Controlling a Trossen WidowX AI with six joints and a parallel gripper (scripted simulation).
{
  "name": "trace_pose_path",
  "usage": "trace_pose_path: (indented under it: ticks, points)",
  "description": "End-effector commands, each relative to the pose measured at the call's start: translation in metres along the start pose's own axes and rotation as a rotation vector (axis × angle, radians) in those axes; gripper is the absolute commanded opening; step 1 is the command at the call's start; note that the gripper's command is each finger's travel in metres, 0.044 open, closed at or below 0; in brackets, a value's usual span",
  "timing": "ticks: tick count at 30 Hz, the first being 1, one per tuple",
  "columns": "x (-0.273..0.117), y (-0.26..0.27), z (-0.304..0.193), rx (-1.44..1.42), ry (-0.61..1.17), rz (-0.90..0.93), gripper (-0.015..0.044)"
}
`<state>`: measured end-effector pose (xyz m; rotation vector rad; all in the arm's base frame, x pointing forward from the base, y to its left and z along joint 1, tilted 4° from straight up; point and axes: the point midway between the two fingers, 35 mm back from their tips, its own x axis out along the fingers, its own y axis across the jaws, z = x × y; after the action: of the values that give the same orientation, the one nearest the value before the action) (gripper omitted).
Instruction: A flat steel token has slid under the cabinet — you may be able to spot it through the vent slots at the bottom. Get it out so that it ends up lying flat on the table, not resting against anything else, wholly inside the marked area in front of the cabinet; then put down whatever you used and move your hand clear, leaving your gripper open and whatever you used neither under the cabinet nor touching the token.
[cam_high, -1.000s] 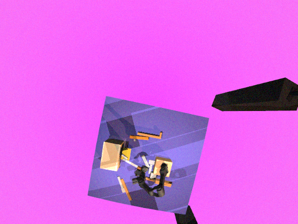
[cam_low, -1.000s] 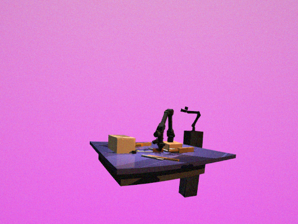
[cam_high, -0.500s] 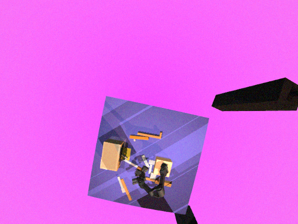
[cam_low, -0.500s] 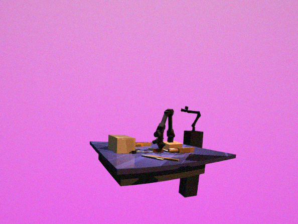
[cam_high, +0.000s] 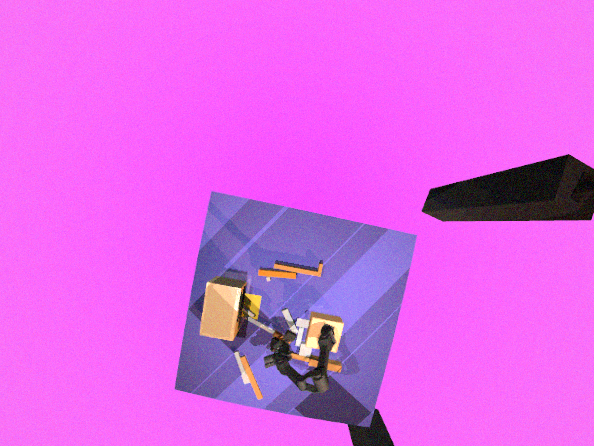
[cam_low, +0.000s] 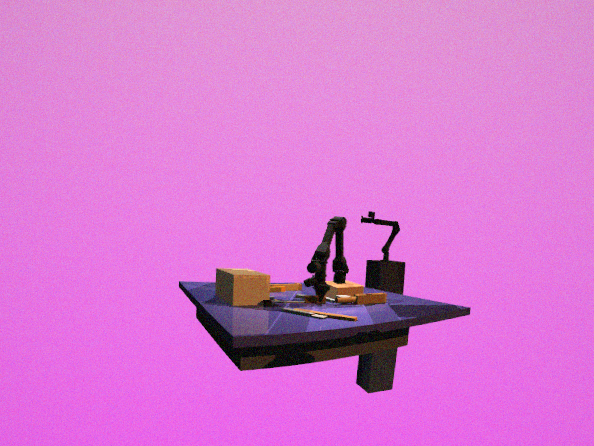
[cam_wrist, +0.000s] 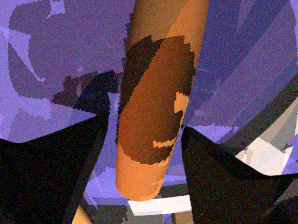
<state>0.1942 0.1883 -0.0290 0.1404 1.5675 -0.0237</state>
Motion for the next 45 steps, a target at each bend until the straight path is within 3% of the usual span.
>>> trace_pose_path:
  ticks: [1, 10, 14, 45]
  points:
    - [0.0, 0.0, 0.0, 0.0, 0.0, 0.0, 0.0165]
    - [0.0, 0.0, 0.0, 0.0, 0.0, 0.0, 0.0084]
    - [0.0, 0.0, 0.0, 0.0, 0.0, 0.0, 0.0]
    - [-0.001, 0.0, 0.044, 0.005, -0.009, 0.002, 0.0]
